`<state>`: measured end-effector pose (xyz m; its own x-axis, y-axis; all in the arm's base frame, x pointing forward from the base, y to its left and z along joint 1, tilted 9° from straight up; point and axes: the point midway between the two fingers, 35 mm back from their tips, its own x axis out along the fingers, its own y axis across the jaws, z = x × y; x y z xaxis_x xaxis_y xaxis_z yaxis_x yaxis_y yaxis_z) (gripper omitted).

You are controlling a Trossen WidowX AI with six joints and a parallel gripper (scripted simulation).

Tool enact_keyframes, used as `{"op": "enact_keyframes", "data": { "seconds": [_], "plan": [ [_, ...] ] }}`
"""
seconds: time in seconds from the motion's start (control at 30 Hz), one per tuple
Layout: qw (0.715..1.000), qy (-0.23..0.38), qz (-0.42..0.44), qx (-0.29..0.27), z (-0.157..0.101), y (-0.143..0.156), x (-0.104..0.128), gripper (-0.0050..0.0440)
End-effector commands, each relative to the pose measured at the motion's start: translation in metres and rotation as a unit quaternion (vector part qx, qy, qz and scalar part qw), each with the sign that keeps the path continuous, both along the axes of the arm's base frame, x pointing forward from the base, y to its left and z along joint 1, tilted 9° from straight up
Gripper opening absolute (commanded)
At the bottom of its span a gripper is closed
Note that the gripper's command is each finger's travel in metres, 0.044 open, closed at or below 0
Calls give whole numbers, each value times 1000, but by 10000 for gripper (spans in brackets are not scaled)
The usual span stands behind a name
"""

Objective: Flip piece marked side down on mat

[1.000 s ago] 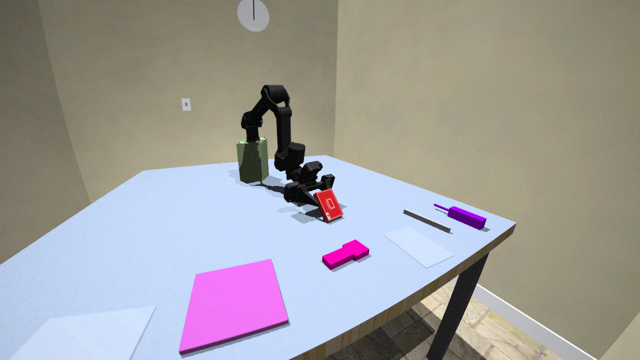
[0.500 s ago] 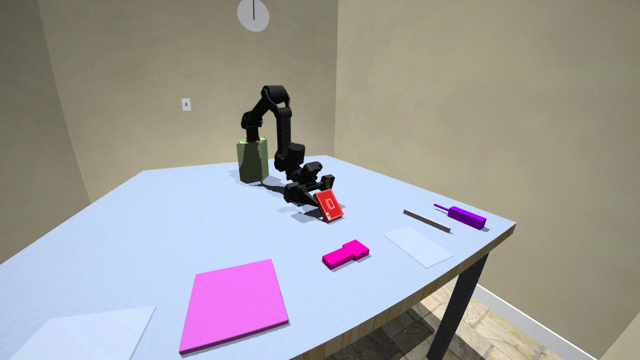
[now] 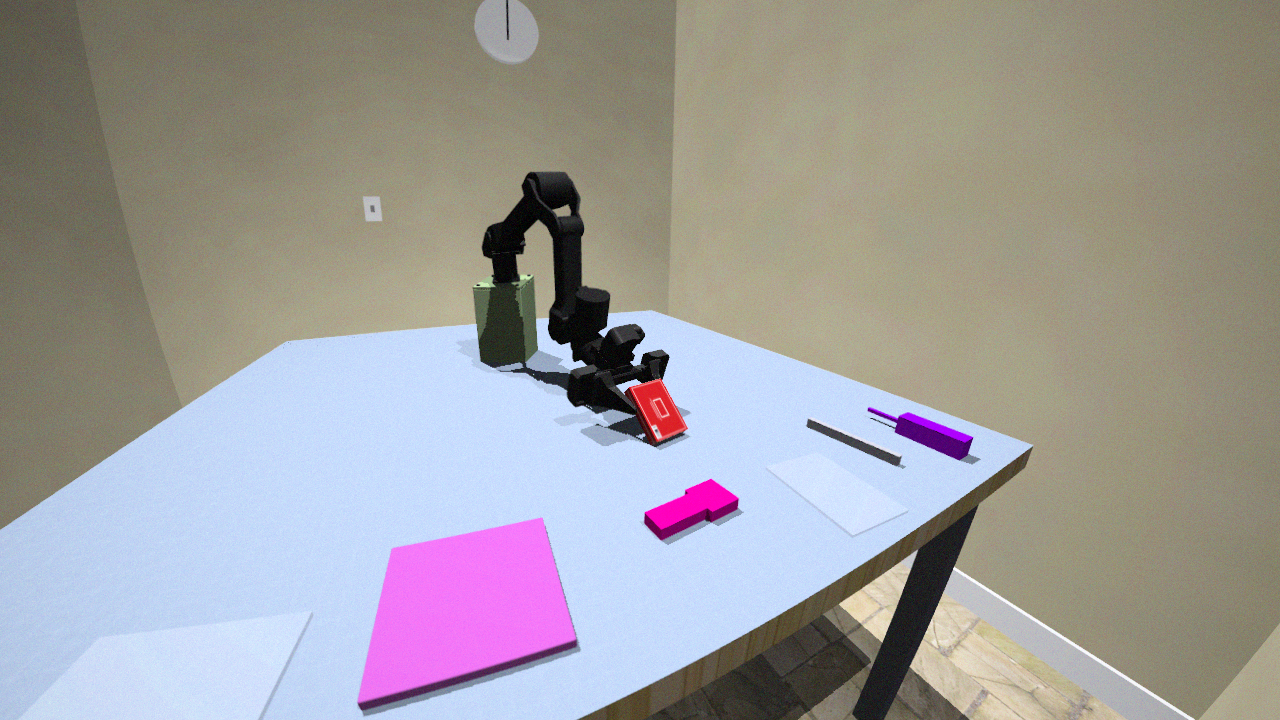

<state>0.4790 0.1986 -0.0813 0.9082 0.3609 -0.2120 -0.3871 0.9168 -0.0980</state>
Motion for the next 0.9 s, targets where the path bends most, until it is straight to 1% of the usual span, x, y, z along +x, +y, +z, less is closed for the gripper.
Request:
{"op": "enact_keyframes", "data": {
  "seconds": [0.0,0.33,0.37,0.63,0.87],
  "plan": [
    [1000,7,-2,-4,-7,-2,-2,0],
    [1000,8,-2,-4,-8,-2,-3,0],
    [1000,1,-1,-1,-4,0,1,0],
    [1000,8,-3,-4,-10,-2,-3,0],
    [1000,8,-3,-4,-10,-2,-3,0]
  ]
}}
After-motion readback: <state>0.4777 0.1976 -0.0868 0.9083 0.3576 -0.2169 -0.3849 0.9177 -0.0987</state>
